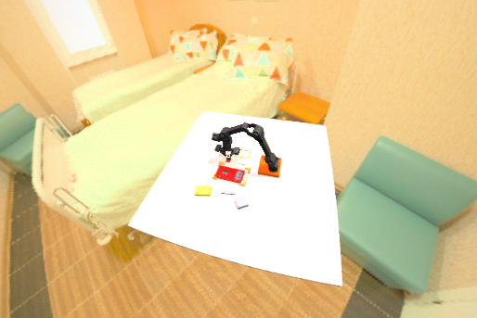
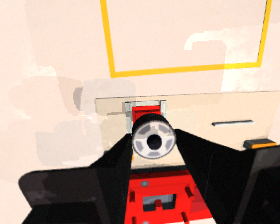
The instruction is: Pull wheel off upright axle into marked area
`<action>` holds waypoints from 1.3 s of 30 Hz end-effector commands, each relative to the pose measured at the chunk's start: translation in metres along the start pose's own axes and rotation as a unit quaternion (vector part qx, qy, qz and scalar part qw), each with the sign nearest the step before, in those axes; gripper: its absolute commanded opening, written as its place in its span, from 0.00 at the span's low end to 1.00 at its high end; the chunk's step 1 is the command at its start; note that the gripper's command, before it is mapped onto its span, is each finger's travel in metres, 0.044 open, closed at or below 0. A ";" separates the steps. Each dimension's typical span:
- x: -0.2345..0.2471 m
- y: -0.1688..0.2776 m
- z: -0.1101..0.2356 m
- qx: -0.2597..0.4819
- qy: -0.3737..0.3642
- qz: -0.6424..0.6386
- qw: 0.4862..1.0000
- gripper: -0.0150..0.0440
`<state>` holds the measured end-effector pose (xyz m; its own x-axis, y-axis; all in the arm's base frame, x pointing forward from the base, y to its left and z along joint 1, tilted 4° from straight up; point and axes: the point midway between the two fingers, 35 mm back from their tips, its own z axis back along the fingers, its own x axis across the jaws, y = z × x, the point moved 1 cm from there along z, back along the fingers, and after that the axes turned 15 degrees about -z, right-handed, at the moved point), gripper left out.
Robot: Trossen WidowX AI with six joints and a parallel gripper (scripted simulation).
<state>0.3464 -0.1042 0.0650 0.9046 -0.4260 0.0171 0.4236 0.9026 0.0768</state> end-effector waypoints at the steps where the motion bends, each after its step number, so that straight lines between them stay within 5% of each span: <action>1: 0.000 0.000 0.006 0.000 -0.003 0.001 1.000 0.25; 39: -0.001 0.000 0.018 0.001 -0.004 0.000 1.000 0.25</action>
<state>0.3455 -0.1050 0.0793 0.9033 -0.4285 0.0209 0.4259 0.9015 0.0773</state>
